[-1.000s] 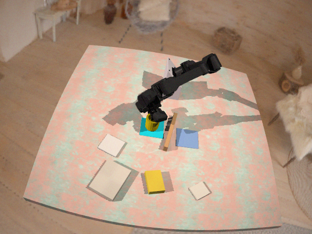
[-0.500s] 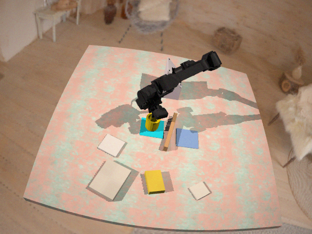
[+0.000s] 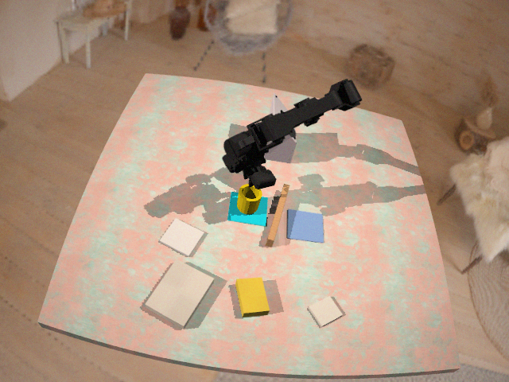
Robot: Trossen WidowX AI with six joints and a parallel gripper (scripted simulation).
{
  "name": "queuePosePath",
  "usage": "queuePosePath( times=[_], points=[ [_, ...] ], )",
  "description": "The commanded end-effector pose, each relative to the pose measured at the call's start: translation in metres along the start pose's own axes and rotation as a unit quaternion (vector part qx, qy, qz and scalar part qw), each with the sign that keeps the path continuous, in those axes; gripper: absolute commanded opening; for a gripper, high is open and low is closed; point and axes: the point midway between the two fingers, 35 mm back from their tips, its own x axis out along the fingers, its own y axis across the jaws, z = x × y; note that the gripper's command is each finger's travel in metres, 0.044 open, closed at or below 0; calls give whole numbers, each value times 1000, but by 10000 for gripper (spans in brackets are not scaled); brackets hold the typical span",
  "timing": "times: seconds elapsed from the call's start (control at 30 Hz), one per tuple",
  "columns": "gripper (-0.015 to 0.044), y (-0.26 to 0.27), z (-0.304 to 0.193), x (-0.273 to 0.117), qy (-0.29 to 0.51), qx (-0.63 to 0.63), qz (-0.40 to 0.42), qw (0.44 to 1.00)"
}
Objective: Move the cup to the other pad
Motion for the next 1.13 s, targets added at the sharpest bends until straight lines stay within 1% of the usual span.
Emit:
queuePosePath(
  times=[0.0,0.3,0.73,1.1],
  points=[
    [199,0,0,1,0,0,0,1000],
    [435,0,0,-4,0,0,-1,1000],
    [440,1,2,-61,-2,-3,-4,1000],
    [440,2,3,-60,-3,0,0,1000]
  ],
)
